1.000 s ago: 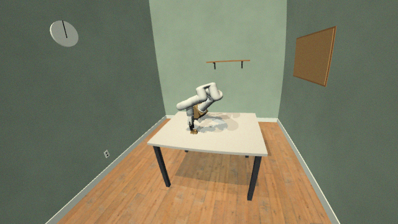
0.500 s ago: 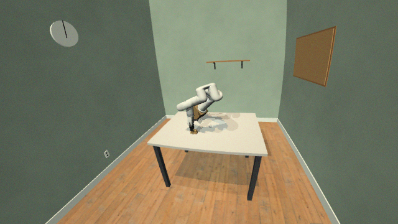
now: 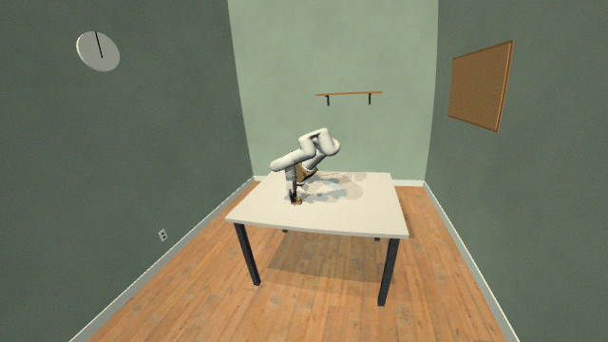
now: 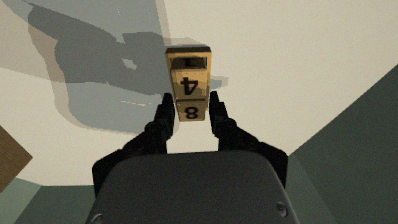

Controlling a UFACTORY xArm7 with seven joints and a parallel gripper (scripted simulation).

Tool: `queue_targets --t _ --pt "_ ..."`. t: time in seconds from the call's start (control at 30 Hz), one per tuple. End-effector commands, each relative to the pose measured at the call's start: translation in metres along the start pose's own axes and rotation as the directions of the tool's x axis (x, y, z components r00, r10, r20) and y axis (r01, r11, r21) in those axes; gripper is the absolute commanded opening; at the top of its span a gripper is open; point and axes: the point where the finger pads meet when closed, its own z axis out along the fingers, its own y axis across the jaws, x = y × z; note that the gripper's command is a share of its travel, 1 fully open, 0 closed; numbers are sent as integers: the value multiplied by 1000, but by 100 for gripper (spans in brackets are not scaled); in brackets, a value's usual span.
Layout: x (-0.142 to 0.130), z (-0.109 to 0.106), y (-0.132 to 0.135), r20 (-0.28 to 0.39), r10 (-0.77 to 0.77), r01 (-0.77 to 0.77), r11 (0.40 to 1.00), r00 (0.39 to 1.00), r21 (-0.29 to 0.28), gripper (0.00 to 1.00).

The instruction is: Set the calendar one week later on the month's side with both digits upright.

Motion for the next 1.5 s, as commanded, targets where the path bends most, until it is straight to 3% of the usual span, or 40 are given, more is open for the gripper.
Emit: queue_targets --t 0.0,1.17,1.2,1.47 --pt "-1 0 1 2 0 0 1000 1000 -3 47" --pt "-1 0 1 2 0 0 1000 1000 -3 47" --pt "-1 0 1 2 0 0 1000 1000 -3 27" --pt "-1 0 1 2 0 0 1000 1000 -3 27"
